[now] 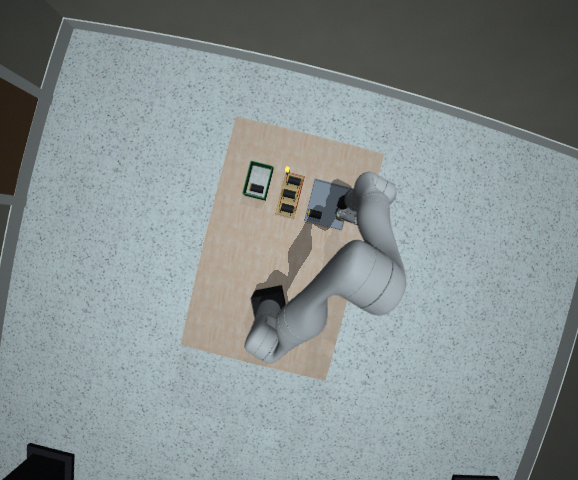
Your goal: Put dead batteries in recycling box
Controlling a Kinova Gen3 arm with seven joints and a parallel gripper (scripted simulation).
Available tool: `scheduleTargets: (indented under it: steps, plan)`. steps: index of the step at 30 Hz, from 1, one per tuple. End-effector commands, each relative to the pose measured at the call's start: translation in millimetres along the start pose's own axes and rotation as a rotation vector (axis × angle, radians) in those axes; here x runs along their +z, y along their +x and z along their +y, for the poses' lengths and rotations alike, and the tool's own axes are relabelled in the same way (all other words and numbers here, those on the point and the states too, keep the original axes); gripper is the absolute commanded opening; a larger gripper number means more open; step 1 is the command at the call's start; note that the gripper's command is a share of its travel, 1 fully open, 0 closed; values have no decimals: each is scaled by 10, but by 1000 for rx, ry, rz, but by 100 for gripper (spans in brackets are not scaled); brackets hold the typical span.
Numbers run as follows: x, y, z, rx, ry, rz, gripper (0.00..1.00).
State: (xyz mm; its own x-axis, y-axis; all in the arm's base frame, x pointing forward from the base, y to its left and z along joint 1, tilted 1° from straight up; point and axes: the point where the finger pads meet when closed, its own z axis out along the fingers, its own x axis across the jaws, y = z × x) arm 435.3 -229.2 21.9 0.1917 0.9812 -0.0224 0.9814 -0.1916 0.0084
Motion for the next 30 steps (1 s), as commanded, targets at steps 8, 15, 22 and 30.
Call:
scheduleTargets:
  steps: [8, 15, 22, 30]
  plan:
    - [-35, 5, 12, 110, -2, 0, 57]
    - [-40, 5, 14, 226, -2, 0, 57]
    - [-43, 6, 14, 326, -3, 0, 57]
    - [-42, 11, -5, 507, 0, 1, 57]
